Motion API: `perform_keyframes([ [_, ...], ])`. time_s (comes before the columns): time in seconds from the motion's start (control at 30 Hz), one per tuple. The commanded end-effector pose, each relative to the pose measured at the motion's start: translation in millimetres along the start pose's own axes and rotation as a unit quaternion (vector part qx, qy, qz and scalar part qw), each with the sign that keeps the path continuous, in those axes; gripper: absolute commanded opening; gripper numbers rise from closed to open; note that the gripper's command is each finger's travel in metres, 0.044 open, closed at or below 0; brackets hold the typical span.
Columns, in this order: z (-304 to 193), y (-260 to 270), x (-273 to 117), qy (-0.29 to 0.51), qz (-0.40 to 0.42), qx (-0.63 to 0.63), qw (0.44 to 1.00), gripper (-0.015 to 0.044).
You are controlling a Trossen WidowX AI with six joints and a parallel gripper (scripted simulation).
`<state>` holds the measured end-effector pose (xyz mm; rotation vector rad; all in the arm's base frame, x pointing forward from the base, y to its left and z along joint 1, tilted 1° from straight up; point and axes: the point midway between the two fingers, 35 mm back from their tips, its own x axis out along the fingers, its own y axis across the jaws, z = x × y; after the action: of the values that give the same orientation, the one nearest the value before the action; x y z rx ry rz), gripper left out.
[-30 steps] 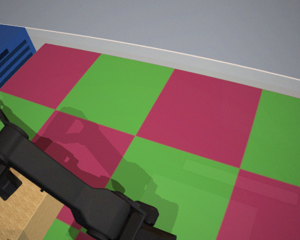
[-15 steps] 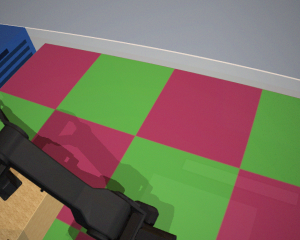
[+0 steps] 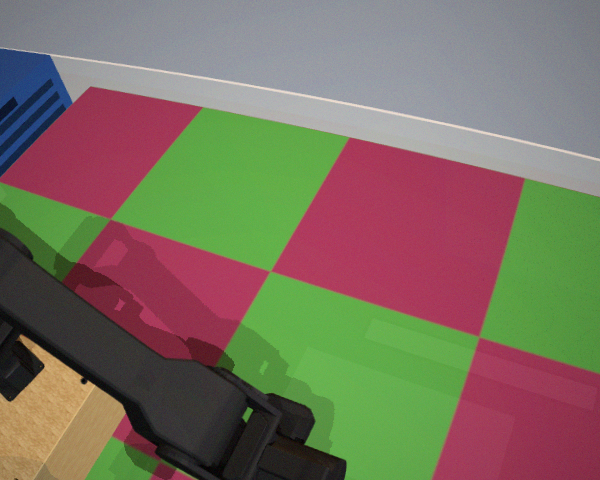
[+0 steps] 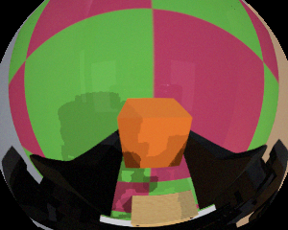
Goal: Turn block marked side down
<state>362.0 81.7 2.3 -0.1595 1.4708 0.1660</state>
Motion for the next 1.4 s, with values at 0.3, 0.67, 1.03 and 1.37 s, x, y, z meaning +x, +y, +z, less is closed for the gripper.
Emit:
perform_keyframes([
  [0.3,1,0,4,-0.101,0.000,0.000,0.995,0.0000],
  [0.67,-2,0,4,-0.186,0.001,0.001,0.983,0.0000],
  [1.03,-7,0,1,-0.236,0.001,0.001,0.972,0.0000],
  [1.37,1,0,19,-0.287,0.001,0.000,0.958,0.0000],
])
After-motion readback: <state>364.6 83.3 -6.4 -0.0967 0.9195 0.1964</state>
